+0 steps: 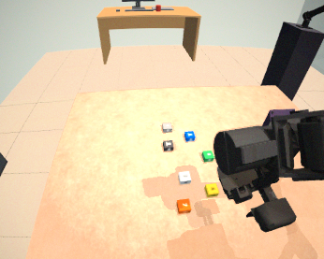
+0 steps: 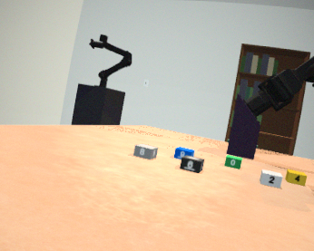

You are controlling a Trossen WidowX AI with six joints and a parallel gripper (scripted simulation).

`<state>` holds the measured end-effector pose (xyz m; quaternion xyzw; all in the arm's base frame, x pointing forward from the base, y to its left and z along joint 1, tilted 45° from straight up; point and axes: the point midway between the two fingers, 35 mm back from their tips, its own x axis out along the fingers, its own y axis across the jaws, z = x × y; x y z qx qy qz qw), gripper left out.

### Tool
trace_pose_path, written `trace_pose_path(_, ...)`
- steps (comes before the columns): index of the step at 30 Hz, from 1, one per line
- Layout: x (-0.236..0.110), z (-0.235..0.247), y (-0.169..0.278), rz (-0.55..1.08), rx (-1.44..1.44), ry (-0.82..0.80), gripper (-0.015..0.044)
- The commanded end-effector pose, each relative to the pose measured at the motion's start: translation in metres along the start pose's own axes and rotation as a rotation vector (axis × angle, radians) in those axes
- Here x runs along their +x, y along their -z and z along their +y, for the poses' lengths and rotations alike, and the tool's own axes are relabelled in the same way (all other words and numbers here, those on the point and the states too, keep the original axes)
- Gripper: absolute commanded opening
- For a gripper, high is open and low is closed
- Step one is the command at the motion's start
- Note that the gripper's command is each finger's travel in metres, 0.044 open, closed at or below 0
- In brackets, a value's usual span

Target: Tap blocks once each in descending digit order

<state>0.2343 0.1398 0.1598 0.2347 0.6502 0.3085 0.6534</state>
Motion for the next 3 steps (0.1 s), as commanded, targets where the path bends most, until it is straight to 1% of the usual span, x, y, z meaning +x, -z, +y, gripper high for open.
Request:
trace_pose_path(1, -0.0025, 0.0051, 0.0043, 0.009, 0.029, 0.001, 0.0400)
trace_pose_path(3, -0.0025, 0.0051, 0.0043, 0.009, 0.029, 0.001, 0.0400)
